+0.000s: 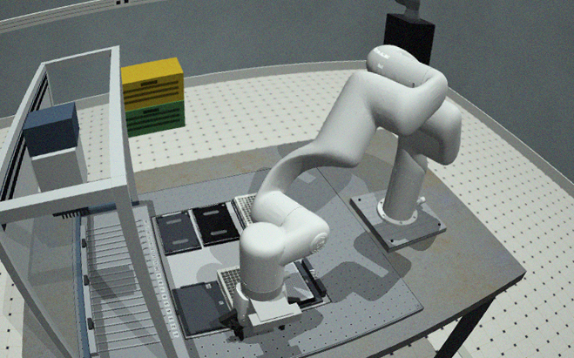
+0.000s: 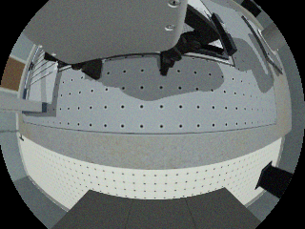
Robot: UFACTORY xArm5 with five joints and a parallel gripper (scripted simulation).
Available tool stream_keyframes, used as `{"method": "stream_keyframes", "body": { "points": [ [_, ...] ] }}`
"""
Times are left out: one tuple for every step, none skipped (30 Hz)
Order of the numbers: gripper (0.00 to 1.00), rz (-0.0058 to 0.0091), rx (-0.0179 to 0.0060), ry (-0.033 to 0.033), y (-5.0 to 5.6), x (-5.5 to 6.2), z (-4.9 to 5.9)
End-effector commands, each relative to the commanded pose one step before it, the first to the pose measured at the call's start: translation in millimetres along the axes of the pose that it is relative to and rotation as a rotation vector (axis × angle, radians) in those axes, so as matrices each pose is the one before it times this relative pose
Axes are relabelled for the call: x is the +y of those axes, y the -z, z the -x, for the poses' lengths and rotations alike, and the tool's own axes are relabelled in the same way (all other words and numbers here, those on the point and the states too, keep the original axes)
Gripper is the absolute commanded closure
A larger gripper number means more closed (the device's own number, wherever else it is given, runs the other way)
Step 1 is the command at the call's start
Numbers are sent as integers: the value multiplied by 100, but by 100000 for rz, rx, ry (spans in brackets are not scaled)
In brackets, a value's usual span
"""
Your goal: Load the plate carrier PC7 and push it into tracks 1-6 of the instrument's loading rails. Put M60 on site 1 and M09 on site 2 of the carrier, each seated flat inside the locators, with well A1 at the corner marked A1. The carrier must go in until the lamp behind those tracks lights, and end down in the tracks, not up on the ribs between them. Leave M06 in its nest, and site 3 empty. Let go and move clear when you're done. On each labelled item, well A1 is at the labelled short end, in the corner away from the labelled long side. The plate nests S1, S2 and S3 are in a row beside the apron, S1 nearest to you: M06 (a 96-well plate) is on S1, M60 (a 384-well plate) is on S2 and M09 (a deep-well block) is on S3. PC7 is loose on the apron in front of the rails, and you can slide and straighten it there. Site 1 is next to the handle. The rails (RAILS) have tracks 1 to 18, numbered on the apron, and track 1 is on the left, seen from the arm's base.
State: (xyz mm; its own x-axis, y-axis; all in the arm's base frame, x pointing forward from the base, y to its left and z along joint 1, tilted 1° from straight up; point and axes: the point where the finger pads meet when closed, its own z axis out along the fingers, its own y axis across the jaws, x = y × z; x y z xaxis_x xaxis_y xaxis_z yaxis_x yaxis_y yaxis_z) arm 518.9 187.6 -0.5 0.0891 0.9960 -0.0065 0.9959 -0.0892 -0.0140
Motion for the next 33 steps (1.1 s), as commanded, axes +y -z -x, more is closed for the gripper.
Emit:
{"method": "stream_keyframes", "body": {
  "points": [
    [0, -316, 1722, 3, 178, 141, 139],
    [0, 0, 0, 0, 0, 0, 50],
    [0, 0, 0, 0, 0, 0, 50],
    [0, 0, 0, 0, 0, 0, 50],
    [0, 0, 0, 0, 0, 0, 50],
    [0, 0, 0, 0, 0, 0, 50],
    [0, 0, 0, 0, 0, 0, 50],
    [0, 0, 0, 0, 0, 0, 0],
    [0, 0, 0, 0, 0, 0, 0],
    [0, 0, 0, 0, 0, 0, 50],
    [0, 0, 0, 0, 0, 0, 50],
    [0, 0, 0, 0, 0, 0, 50],
    [0, 0, 0, 0, 0, 0, 50],
    [0, 0, 0, 0, 0, 0, 50],
    [0, 0, 0, 0, 0, 0, 50],
    [0, 0, 0, 0, 0, 0, 50],
    [0, 0, 0, 0, 0, 0, 50],
    [0, 0, 0, 0, 0, 0, 50],
    [0, 0, 0, 0, 0, 0, 50],
    [0, 0, 0, 0, 0, 0, 50],
    [0, 0, 0, 0, 0, 0, 50],
    [0, 0, 0, 0, 0, 0, 50],
    [0, 0, 0, 0, 0, 0, 50],
    [0, 0, 0, 0, 0, 0, 50],
    [0, 0, 0, 0, 0, 0, 0],
    [0, 0, 0, 0, 0, 0, 0],
    [0, 0, 0, 0, 0, 0, 50],
    [0, 0, 0, 0, 0, 0, 50],
    [0, 0, 0, 0, 0, 0, 50],
    [0, 0, 0, 0, 0, 0, 50],
    [0, 0, 0, 0, 0, 0, 50],
    [0, 0, 0, 0, 0, 0, 50],
    [0, 0, 0, 0, 0, 0, 50]
  ]
}}
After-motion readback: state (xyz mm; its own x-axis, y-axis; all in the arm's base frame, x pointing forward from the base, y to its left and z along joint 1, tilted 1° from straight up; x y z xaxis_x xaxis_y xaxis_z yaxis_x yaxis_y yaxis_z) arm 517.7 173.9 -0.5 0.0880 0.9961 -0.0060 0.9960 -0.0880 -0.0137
